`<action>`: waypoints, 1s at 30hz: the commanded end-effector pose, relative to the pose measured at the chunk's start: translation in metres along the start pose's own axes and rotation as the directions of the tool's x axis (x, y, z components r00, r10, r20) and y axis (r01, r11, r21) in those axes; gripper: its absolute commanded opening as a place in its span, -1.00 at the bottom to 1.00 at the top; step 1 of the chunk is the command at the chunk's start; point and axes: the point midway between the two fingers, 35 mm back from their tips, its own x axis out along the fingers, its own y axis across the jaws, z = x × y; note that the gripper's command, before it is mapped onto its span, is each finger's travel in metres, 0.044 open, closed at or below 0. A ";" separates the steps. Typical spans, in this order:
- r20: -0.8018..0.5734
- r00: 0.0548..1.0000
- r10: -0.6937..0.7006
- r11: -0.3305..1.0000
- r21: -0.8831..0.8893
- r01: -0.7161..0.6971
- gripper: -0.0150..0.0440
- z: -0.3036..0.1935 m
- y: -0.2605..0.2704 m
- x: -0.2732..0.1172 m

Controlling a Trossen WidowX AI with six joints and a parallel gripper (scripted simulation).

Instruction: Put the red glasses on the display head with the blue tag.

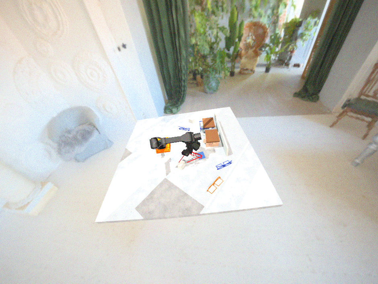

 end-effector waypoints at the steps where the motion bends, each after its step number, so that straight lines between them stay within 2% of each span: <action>1: 0.000 1.000 -0.003 1.000 0.000 0.003 -0.49 -0.003 0.003 0.001; 30: -0.001 1.000 -0.003 1.000 -0.001 0.003 -0.49 -0.024 0.014 0.001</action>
